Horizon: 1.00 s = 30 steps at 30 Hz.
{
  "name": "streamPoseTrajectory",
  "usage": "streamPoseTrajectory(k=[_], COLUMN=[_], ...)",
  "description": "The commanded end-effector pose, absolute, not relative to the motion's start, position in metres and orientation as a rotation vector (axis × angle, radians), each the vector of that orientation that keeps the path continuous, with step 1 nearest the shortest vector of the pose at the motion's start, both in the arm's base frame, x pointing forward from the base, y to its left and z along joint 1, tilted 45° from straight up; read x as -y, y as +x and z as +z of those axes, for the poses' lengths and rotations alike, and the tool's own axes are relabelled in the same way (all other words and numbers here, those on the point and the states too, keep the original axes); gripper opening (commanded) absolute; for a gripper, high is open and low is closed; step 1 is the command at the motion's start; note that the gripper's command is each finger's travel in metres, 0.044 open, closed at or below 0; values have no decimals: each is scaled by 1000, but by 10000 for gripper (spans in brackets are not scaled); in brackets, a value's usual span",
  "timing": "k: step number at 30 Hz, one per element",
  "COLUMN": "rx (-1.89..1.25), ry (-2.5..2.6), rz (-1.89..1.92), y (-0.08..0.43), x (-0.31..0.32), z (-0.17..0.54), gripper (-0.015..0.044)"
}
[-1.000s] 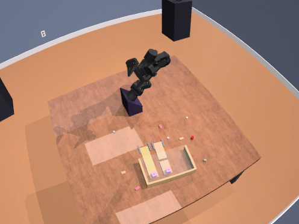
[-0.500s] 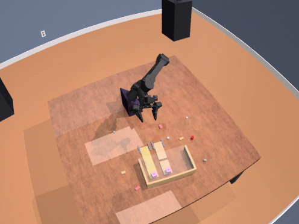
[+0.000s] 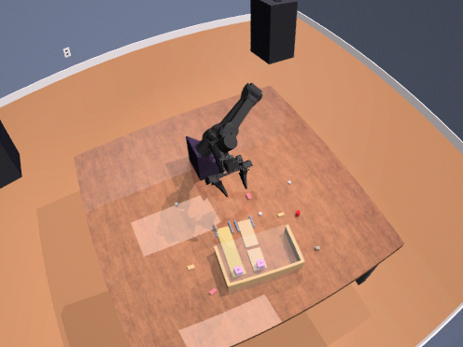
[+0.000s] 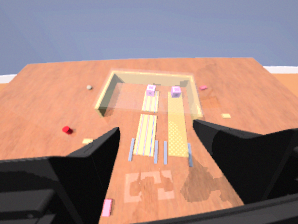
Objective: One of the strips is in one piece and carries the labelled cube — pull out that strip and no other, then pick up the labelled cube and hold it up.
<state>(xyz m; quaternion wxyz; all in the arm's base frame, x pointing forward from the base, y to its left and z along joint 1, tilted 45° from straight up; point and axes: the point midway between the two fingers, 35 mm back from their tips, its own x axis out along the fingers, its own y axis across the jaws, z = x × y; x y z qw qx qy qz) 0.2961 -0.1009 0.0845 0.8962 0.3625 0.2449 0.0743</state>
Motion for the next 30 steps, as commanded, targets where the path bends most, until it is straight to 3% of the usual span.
streamPoseTrajectory(k=[1,14,23,30], rx=[-533,-1049,-1420,-1446], ry=[766,801,813,814], rz=[158,247,388,401], y=[299,361,368,368], x=[101,106,88,85], z=[81,6,-46,-51], gripper=[348,6,0,0])
